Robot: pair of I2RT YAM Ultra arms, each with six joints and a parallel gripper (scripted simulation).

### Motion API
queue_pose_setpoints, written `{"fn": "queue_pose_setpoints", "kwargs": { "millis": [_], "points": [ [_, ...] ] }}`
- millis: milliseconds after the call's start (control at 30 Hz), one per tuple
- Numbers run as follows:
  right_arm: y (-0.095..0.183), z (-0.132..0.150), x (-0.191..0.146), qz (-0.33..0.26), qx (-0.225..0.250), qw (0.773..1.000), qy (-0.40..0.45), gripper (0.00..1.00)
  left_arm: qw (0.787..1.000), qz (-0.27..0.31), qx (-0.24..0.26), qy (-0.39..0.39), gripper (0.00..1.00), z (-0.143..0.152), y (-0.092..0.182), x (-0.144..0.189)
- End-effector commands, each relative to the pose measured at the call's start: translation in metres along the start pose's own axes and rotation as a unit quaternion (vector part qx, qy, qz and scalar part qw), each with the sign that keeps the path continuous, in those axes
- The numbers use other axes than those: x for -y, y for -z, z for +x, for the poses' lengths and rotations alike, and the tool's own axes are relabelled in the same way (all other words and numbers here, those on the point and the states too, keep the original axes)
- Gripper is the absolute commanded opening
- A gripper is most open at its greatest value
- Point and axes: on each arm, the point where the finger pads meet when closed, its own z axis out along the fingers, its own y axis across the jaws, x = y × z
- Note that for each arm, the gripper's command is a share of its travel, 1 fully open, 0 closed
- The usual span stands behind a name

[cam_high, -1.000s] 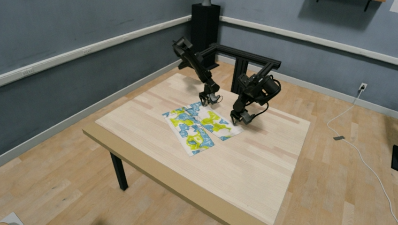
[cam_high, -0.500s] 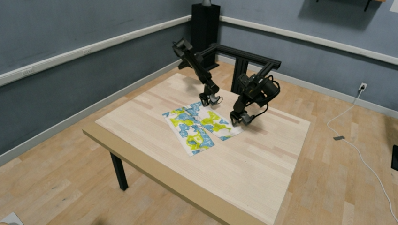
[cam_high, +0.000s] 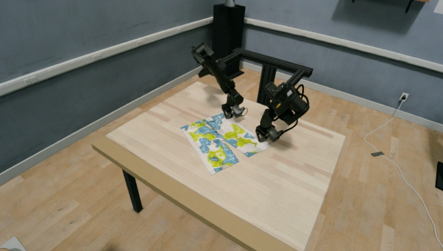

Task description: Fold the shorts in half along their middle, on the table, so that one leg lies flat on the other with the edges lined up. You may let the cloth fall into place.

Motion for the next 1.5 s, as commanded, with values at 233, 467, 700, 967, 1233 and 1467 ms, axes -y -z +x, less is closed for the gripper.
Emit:
{"fn": "queue_pose_setpoints", "kwargs": {
  "millis": [233,467,700,967,1233,1467],
  "points": [
    [-0.005,-0.002,0.015,0.025,0.000,1.000,-0.013,0.36,1.000,0.005,0.003,0.000,0.46,-0.001,-0.007,0.003],
    [-0.010,0.006,0.021,0.058,-0.011,0.998,-0.017,0.36,1.000,0.025,-0.002,0.000,0.46,0.002,-0.007,0.015],
    [-0.012,0.008,0.019,0.043,-0.012,0.999,-0.008,0.36,1.000,0.030,-0.001,-0.001,0.46,0.001,-0.006,0.022],
    [-0.012,0.005,0.020,0.043,-0.010,0.999,-0.012,0.25,1.000,0.025,0.000,0.003,0.36,0.000,-0.009,0.019],
    [-0.012,0.004,0.031,0.089,-0.010,0.995,-0.037,0.25,0.998,0.056,0.008,0.017,0.36,-0.006,-0.010,0.033],
    [-0.014,0.010,0.025,0.068,-0.015,0.997,-0.012,0.25,0.999,0.044,-0.002,0.005,0.36,0.002,-0.010,0.031]
  ]
}}
